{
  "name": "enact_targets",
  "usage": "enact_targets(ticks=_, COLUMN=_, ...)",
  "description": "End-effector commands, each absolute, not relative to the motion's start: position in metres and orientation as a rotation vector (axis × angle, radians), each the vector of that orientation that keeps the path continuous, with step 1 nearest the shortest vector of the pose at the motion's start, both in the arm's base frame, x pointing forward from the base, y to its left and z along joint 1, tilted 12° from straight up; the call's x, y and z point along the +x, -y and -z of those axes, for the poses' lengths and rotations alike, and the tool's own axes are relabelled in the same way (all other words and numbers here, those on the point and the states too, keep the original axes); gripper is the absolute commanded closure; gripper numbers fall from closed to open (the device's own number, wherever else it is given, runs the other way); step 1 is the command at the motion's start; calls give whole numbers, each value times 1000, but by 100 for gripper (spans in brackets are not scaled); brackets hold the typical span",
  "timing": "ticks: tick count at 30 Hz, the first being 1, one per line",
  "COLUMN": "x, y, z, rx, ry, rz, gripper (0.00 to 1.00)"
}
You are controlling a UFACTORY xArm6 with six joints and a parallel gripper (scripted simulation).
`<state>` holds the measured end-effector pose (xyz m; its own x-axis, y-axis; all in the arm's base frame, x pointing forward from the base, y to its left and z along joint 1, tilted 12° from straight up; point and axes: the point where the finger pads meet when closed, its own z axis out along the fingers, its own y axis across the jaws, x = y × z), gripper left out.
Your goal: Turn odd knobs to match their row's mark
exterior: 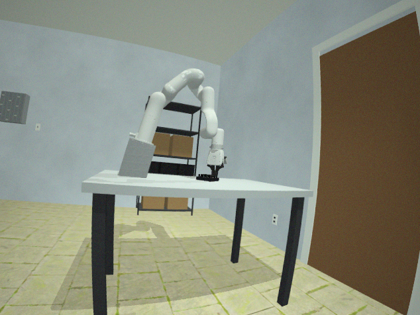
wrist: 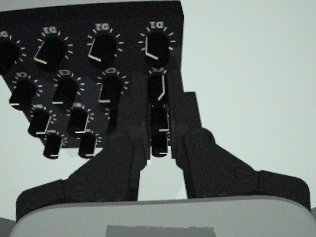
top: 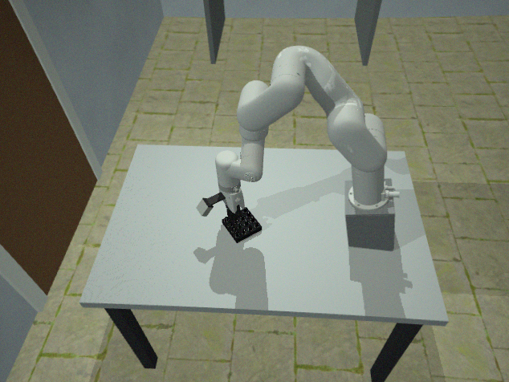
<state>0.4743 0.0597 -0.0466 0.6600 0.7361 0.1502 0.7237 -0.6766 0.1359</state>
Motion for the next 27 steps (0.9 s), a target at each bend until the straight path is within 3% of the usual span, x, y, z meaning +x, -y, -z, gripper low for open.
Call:
enact_targets(ticks=1, x=476, y=-60, z=45, rx=2816, ry=-1206, rz=-304, gripper=92)
enact_targets(ticks=27, x=476, y=-60, z=45, rx=3008, ry=-731, rz=-319, gripper=92)
